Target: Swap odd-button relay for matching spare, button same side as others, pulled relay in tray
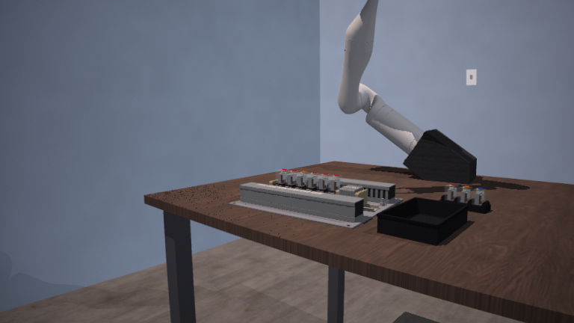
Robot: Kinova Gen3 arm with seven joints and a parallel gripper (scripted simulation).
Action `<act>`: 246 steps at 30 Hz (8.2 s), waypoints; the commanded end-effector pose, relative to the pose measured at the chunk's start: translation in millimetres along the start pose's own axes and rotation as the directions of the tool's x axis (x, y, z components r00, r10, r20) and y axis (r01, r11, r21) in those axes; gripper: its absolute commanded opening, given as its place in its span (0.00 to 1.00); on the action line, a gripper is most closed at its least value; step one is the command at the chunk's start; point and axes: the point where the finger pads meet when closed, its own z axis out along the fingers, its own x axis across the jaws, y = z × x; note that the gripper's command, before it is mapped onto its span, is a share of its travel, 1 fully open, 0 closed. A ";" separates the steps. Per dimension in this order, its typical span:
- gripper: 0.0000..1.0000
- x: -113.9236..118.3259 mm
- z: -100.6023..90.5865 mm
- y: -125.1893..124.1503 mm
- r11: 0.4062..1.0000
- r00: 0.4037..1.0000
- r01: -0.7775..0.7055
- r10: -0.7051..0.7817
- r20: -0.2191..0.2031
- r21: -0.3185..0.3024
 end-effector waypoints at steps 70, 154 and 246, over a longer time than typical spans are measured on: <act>1.00 -2.9 -1.5 -1.6 0.806 0.829 -0.535 0.558 -0.026 0.253; 1.00 -3.1 -2.2 -1.4 0.464 0.574 -0.726 0.815 0.077 0.509; 1.00 3.7 19.2 -22.1 0.346 0.554 -0.739 0.801 0.229 0.577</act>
